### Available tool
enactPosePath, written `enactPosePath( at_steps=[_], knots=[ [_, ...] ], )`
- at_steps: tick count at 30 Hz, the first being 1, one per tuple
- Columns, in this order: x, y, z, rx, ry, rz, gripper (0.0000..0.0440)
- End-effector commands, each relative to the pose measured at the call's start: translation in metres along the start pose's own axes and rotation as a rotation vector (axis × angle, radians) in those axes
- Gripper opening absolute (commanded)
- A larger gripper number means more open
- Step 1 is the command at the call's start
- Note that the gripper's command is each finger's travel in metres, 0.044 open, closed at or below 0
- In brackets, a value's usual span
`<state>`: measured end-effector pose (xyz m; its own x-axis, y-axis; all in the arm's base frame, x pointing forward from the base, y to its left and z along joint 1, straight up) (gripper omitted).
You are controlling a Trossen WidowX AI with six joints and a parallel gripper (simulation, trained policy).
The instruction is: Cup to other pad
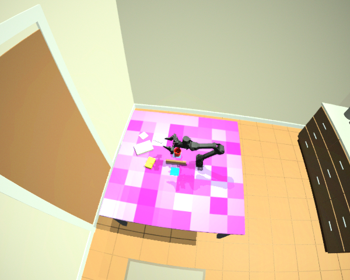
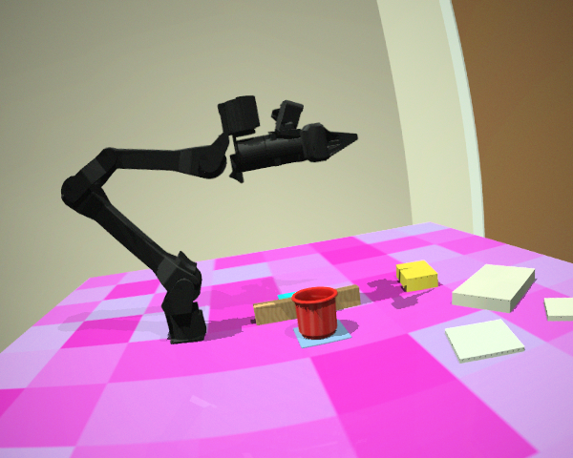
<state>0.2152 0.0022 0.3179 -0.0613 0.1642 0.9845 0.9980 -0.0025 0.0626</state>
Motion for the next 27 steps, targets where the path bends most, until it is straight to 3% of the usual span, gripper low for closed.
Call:
enactPosePath(
  at_steps=[1,14,20,27],
  knots=[
    [0.000,0.000,0.000,-0.001,0.005,0.007,0.0374],
    [-0.007,-0.001,0.012,0.037,0.091,0.157,0.0043],
    [-0.006,0.000,0.018,0.075,0.130,0.246,0.0033],
    [-0.002,0.002,0.026,0.113,0.173,0.351,0.0082]
  ],
)
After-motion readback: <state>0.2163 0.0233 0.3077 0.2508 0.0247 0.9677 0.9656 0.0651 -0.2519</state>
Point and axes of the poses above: the point midway between the two fingers, 35 mm back from their tips, its own y axis out along the fingers, its own z axis across the jaws, x = y × z, the point moved 10 cm from there along -y, back along the fingers, and after that the axes turned 11 degrees about -y, right-handed, at the moved point
